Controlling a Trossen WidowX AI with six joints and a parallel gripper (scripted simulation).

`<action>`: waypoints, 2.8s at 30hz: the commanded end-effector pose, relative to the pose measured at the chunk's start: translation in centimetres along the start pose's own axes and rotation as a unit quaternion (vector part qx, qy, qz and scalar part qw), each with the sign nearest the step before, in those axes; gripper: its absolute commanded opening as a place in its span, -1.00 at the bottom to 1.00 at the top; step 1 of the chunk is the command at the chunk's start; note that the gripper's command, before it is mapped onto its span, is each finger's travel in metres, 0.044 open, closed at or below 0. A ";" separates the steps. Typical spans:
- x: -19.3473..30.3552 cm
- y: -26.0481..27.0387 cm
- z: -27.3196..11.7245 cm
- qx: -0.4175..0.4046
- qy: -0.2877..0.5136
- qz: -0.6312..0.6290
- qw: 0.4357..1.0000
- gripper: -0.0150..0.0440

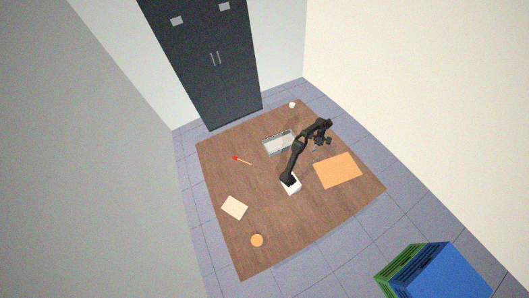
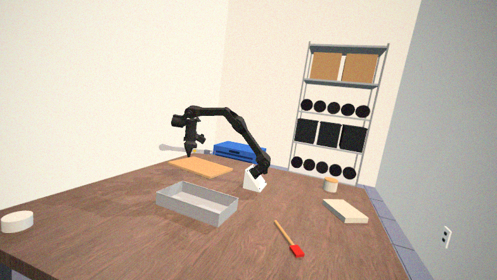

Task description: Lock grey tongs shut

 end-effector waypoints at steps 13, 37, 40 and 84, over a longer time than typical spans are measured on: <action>-0.3 2.5 -0.5 -0.006 0.004 -0.247 0.969 -1.00; -1.1 6.4 -0.9 -0.011 0.003 -0.593 0.805 -1.00; -1.2 6.9 -1.0 -0.011 0.002 -0.631 0.776 -1.00; -3.5 13.9 -1.0 -0.009 -0.007 -0.983 0.182 -1.00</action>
Point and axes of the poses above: the point midway between the two fingers, 35 mm back from their tips, its own z axis out along the fingers, its own y axis across the jaws, x = y × z, the point moved 10 cm from there along -z, back along the fingers, and after that the axes turned 15 degrees about z, right-handed, at the moved point
